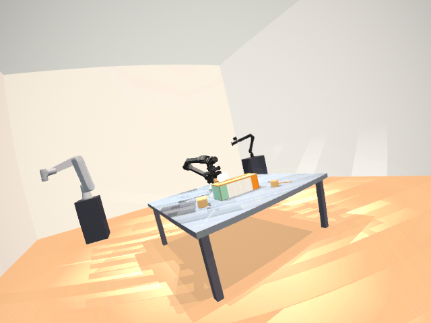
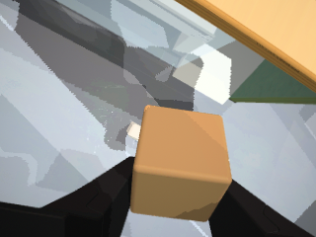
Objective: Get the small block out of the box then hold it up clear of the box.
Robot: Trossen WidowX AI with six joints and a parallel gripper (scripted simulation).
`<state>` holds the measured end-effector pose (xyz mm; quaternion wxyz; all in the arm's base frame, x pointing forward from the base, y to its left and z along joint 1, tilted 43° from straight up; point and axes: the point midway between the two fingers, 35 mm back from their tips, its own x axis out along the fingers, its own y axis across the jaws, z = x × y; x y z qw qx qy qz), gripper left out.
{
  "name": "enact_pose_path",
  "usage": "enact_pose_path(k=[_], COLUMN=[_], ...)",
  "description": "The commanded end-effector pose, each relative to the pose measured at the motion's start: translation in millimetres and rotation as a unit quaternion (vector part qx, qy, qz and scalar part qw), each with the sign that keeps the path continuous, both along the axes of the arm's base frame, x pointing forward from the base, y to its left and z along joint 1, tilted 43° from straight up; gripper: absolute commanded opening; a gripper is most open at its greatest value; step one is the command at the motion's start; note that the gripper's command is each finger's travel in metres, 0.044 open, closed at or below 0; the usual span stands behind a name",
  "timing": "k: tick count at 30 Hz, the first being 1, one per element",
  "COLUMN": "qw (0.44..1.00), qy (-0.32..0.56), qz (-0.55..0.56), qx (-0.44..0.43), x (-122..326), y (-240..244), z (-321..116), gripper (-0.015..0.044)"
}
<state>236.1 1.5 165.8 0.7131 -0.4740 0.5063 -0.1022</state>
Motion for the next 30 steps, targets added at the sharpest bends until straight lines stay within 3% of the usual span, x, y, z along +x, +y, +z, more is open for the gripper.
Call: enact_pose_path(k=[1,15,30], qw=[0.997,0.928,0.759], qy=[0.045,0.223,0.394], qz=[0.046,0.225,0.383], qx=[-0.042,-0.198,-0.350], x=[-1,-8,-14], y=[3,12,22], z=[1,7,14], gripper=[0.0000,0.0000,0.0000])
